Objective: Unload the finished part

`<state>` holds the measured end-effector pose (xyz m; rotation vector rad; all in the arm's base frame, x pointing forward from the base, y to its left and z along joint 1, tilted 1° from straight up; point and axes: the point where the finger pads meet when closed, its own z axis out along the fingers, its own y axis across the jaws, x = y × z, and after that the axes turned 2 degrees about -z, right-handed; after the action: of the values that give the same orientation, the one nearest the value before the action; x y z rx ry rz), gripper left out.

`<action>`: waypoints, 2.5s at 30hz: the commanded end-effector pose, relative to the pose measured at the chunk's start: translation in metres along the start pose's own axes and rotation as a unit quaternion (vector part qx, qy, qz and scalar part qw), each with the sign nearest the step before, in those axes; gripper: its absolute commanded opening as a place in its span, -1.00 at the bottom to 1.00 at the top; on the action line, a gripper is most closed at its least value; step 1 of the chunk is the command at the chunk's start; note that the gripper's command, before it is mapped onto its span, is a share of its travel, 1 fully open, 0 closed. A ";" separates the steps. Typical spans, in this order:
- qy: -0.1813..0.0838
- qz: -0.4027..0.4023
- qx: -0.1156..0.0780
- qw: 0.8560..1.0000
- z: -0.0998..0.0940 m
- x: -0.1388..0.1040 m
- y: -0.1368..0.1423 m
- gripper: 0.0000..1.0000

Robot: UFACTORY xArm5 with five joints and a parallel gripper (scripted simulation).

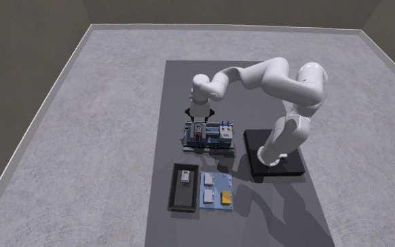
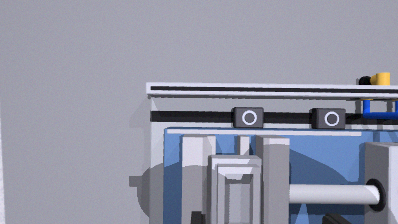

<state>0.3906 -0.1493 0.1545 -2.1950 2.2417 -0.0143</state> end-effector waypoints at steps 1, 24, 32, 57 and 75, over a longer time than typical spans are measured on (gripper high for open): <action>0.001 0.000 0.002 1.000 -0.001 0.000 -0.001 0.38; 0.001 0.000 0.002 1.000 0.024 0.000 -0.002 0.38; 0.001 0.000 0.002 1.000 0.039 0.000 -0.002 0.38; 0.001 0.000 0.002 1.000 0.060 -0.001 -0.003 0.38; 0.001 0.000 0.002 1.000 0.060 -0.001 -0.003 0.38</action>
<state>0.3932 -0.1484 0.0930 -2.1948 2.2420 -0.0139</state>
